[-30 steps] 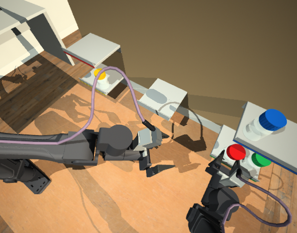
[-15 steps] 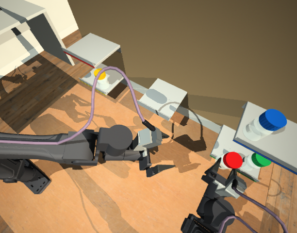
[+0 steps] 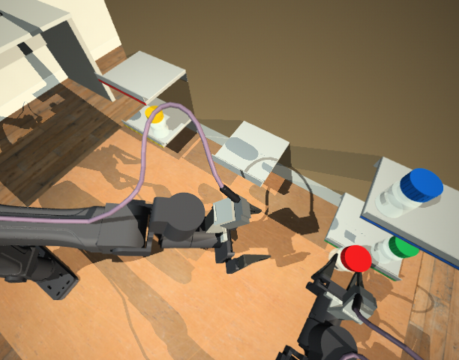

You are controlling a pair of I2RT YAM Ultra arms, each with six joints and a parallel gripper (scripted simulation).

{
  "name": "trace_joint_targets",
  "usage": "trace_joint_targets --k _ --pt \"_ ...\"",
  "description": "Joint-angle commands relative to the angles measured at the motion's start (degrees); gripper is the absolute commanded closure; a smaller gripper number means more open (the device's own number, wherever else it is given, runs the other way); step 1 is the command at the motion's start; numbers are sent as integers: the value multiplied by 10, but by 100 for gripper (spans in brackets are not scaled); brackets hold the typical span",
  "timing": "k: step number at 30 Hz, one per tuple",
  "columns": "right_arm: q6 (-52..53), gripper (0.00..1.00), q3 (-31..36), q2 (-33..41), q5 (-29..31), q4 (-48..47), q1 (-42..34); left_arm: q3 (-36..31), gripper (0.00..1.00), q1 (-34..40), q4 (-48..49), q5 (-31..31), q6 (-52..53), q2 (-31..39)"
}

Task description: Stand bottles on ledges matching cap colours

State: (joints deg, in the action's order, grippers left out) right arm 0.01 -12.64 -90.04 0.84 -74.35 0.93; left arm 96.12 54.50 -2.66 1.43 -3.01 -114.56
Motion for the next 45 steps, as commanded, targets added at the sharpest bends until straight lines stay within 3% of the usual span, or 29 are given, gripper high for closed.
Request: trace_joint_targets --k 1,14,39,45 --pt "2 51 6 27 -6 -23 2 18 0 -5 4 2 -2 15" --pt "2 51 31 65 -7 -15 3 18 0 -5 4 2 -2 15" --pt "1 51 26 73 -4 -7 1 18 0 -5 4 2 -2 15" --pt "1 51 26 73 -4 -7 1 7 0 -18 -77 10 -5 55"
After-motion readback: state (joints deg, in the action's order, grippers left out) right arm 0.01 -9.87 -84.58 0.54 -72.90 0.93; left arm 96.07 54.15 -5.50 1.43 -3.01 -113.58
